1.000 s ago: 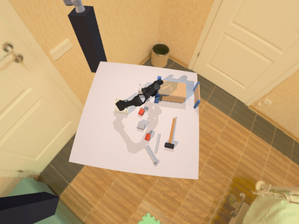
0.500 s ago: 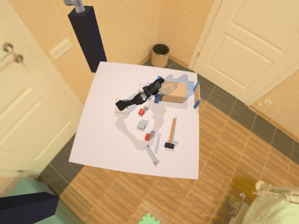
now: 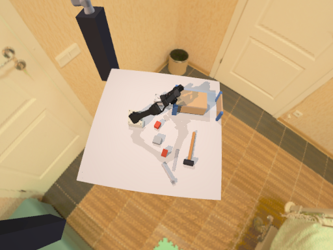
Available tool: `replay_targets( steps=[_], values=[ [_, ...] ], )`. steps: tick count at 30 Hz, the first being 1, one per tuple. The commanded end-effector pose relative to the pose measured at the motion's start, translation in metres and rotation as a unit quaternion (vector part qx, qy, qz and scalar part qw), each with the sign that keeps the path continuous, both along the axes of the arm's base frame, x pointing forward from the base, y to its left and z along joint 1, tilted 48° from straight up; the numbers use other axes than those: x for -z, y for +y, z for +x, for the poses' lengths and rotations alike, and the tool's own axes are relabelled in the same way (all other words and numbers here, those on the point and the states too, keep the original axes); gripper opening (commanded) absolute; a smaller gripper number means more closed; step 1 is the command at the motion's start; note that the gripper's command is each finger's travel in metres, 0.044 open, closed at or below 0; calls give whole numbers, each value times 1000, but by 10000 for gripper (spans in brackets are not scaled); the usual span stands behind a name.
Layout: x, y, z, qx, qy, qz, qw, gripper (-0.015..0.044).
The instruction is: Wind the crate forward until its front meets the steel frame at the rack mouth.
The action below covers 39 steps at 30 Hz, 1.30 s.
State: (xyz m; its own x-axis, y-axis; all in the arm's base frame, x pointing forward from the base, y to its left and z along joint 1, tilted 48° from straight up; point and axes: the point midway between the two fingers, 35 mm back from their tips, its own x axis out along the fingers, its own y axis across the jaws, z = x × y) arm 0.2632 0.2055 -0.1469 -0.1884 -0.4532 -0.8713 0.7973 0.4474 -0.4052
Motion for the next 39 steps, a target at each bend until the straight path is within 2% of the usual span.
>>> replay_targets(
  steps=[1, 17, 19, 35, 36, 39],
  values=[
    [9, 10, 1, 2, -2, 11, 1000, 0],
    [24, 25, -1, 2, -2, 12, 1000, 0],
    [14, 14, 1, 2, -2, -4, 1000, 0],
    [15, 14, 1, 2, -2, -3, 1000, 420],
    [15, 14, 1, 2, -2, -3, 1000, 440],
    [13, 16, 1, 2, -2, -3, 1000, 440]
  ],
)
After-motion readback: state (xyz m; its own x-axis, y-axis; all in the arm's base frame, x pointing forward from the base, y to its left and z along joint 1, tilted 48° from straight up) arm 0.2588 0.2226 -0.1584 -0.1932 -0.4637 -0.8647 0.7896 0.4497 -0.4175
